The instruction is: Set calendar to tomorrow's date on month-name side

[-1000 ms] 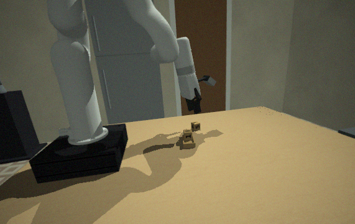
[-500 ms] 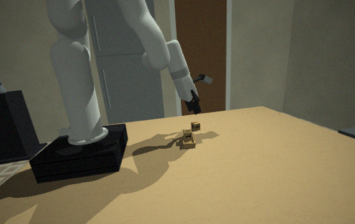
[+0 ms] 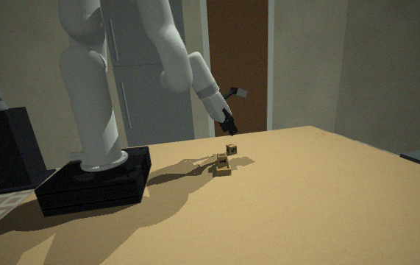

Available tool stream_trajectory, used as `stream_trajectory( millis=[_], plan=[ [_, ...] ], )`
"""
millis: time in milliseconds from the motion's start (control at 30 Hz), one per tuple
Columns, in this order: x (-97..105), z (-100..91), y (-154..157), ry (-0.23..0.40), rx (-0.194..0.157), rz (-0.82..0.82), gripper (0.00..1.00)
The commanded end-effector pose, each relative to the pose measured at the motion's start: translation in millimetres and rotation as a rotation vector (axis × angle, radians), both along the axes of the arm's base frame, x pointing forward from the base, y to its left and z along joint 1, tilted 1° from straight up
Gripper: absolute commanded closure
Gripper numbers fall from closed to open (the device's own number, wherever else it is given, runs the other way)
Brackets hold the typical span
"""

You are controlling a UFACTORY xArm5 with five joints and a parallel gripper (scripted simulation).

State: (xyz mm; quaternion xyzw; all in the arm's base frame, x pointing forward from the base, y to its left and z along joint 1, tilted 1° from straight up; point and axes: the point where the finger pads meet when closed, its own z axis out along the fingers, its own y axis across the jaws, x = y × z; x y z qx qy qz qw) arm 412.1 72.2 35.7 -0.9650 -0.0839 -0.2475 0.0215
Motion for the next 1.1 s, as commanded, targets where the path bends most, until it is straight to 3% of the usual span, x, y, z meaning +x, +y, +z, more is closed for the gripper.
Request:
stream_trajectory(
  millis=[0, 367, 567, 800, 1067],
  plan=[
    [0.3, -1.0, -0.1, -0.070, 0.012, 0.000, 0.51],
    [-1.3, -0.9, -0.5, -0.141, 0.025, -0.001, 0.51],
    [-3.1, -2.0, -0.7, -0.225, 0.039, 0.000, 0.51],
    [-3.0, -2.2, -0.7, -0.239, 0.042, 0.000, 0.51],
    [-4.4, -3.7, -1.1, -0.353, 0.062, -0.001, 0.51]
  ],
)
